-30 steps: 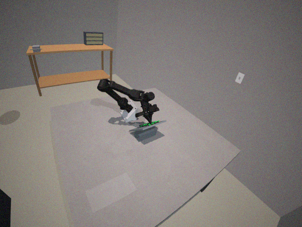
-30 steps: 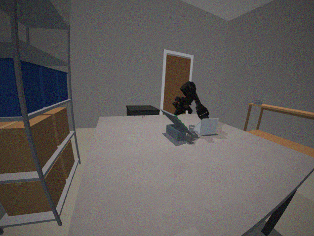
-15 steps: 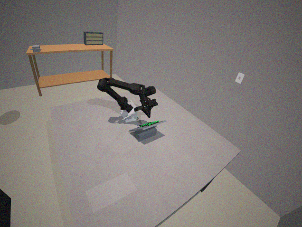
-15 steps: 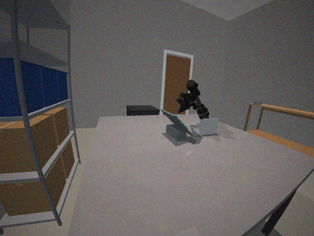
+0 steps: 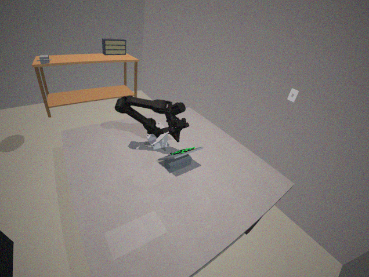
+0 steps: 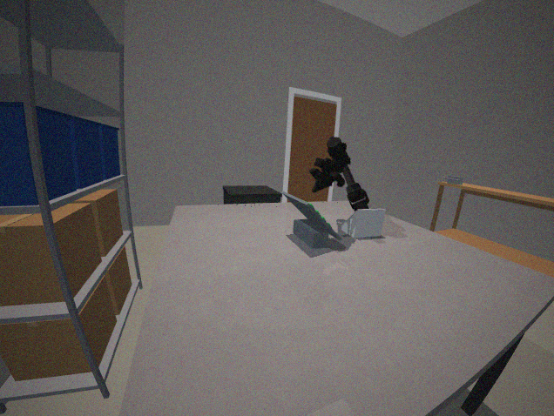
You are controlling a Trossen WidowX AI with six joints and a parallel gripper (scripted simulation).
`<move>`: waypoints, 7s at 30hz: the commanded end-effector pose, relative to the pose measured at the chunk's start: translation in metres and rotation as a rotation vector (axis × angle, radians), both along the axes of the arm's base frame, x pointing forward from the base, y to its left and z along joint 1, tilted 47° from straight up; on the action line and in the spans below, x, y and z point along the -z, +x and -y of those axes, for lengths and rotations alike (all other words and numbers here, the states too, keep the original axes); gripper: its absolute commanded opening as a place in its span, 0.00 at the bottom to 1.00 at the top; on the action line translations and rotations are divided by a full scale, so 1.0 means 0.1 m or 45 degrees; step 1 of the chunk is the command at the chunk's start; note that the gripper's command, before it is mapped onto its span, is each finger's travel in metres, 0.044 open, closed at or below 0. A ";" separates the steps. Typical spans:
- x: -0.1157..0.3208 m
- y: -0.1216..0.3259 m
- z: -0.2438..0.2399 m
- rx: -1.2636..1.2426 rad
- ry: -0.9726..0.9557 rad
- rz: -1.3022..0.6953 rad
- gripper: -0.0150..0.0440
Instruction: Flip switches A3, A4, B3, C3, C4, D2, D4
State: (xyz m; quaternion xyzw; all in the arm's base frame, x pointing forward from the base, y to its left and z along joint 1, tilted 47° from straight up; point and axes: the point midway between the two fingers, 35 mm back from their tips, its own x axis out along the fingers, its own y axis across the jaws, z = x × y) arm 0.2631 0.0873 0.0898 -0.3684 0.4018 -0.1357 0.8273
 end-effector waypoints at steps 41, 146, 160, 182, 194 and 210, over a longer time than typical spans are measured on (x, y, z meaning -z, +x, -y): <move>0.30 0.34 0.32 -0.021 -0.001 0.024 0.25; 0.58 0.17 0.22 0.027 -0.004 -0.022 0.25; 0.58 0.17 0.23 0.027 -0.004 -0.022 0.25; 0.58 0.17 0.23 0.027 -0.004 -0.022 0.25; 0.59 0.18 0.24 0.027 -0.004 -0.022 0.25; 0.60 0.20 0.25 0.027 -0.004 -0.022 0.25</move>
